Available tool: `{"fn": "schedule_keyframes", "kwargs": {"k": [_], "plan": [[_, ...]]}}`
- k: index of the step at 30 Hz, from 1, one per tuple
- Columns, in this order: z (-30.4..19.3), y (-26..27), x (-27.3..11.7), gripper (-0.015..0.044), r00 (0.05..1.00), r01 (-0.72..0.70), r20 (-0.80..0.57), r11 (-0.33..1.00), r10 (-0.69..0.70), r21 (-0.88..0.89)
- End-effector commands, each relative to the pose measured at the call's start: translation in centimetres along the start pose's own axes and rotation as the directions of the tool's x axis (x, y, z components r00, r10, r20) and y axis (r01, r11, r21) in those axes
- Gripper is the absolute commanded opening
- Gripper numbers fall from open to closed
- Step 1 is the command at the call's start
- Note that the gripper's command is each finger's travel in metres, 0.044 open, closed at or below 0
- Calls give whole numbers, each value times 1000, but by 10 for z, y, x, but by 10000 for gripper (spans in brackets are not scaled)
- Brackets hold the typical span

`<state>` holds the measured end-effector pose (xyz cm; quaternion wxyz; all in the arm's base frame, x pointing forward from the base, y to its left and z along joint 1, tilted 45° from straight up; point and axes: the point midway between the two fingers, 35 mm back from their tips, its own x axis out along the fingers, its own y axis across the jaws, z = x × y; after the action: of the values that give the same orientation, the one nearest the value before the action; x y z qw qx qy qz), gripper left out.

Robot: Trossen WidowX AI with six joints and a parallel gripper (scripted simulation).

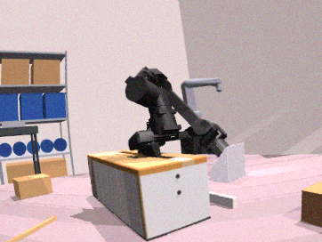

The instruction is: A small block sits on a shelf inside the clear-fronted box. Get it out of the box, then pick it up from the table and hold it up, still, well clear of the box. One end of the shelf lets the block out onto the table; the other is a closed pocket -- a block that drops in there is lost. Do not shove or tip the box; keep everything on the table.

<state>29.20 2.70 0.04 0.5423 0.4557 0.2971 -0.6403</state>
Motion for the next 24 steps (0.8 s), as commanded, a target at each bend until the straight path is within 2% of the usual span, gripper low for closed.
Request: {"fn": "schedule_keyframes", "kwargs": {"k": [1,24], "plan": [[-5,0,2,400,1000,3,-5,1000,-3,3],[-27,0,9,400,1000,2,-6,1000,-2,4]]}}
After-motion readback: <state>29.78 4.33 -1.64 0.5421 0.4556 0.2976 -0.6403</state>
